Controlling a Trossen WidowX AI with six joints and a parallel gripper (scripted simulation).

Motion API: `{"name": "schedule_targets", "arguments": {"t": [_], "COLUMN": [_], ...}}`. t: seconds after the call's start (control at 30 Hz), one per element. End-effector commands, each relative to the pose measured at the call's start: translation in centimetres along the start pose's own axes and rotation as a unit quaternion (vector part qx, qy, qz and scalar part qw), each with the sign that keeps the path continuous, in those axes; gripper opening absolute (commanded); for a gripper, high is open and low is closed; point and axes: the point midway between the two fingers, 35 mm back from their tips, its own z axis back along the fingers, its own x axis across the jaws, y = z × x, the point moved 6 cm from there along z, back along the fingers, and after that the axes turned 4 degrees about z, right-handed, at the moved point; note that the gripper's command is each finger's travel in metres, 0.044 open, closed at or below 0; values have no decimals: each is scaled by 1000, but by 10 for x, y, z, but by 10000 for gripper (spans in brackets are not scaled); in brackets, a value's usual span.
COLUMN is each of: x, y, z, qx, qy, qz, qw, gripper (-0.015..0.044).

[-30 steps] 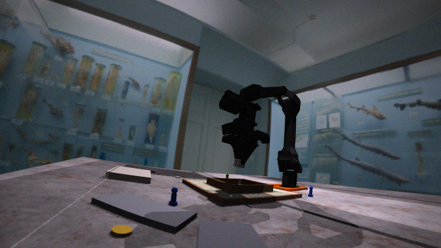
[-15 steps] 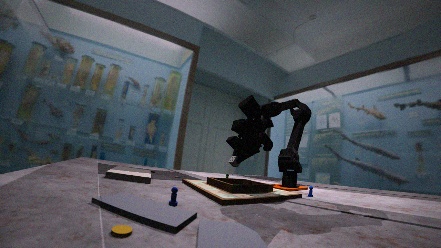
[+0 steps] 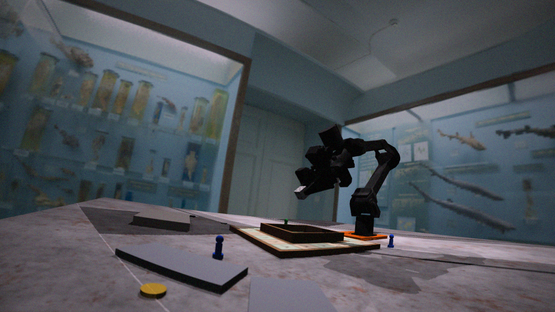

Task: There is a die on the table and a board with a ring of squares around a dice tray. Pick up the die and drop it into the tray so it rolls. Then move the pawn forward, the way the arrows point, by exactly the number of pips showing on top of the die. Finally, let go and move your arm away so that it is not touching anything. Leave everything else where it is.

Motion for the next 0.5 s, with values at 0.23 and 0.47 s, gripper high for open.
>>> {"name": "schedule_targets", "arguments": {"t": [0.23,0.47], "x": [0,0], "y": [2,2], "z": [9,9], "qx": [-1,-1], "qy": [0,0], "qz": [1,1], "qw": [1000,1000], "gripper": [0,0]}}
